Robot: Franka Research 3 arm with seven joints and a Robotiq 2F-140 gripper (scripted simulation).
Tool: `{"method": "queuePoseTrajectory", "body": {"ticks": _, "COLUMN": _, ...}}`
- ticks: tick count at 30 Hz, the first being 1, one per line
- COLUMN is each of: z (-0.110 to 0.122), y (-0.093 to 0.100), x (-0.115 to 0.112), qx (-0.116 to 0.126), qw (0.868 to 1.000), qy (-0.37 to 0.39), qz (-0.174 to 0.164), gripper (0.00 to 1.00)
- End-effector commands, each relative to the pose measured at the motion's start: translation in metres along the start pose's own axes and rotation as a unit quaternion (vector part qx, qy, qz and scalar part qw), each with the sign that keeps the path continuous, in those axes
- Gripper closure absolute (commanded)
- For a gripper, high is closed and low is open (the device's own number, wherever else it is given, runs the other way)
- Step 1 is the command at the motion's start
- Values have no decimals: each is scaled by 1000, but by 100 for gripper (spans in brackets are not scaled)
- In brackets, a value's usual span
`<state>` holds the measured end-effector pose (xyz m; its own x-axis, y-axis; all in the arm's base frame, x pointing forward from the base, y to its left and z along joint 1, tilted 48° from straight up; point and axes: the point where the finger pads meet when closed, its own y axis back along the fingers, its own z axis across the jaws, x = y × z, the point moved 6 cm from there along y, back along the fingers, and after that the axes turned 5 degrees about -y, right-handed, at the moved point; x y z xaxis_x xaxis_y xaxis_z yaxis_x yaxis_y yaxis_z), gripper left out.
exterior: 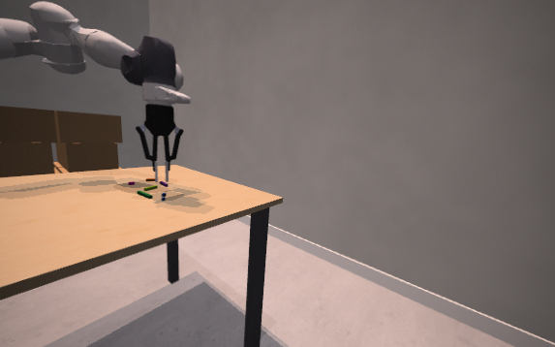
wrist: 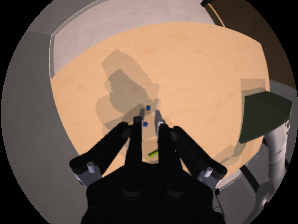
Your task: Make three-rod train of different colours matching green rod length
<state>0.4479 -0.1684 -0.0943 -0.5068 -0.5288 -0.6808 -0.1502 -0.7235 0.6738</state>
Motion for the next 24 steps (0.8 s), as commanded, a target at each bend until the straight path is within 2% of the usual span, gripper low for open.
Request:
{"method": "queuePoseTrajectory", "body": {"ticks": 1, "z": -1, "y": -5, "x": 0, "qx": 1, "qw": 1000, "qy": -3, "qz": 1, "gripper": 85}}
{"method": "queuePoseTrajectory", "body": {"ticks": 24, "z": -2, "y": -36, "x": 0, "qx": 1, "qw": 1000, "qy": -3, "qz": 1, "gripper": 85}}
